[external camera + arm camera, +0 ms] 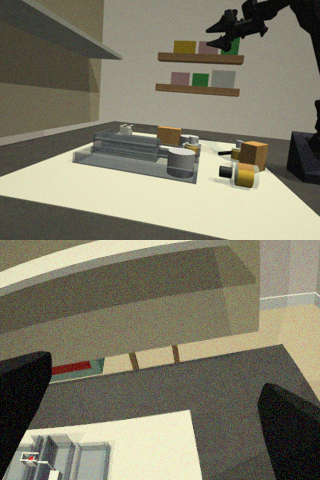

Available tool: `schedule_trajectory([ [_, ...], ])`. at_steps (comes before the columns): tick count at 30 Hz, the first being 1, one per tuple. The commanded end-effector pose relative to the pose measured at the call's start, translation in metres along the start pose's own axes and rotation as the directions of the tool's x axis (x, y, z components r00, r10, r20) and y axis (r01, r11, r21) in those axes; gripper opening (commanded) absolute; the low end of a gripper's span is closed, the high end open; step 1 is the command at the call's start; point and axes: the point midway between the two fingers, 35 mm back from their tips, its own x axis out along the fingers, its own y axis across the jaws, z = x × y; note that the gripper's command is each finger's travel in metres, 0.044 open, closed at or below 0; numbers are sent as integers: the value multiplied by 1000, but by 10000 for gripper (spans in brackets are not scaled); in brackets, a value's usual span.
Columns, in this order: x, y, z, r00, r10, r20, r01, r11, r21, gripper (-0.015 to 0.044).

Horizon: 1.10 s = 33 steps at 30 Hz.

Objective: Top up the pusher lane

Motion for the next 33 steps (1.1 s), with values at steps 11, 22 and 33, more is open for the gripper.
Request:
schedule_trajectory([
  [11,64,41,-119,931,-168,-324,305,846,437,440],
  [22,48,105,-291,595,-275,-756,784,406,469,440],
  [33,-14,140,-382,263,-285,-922,964,113,240,440],
])
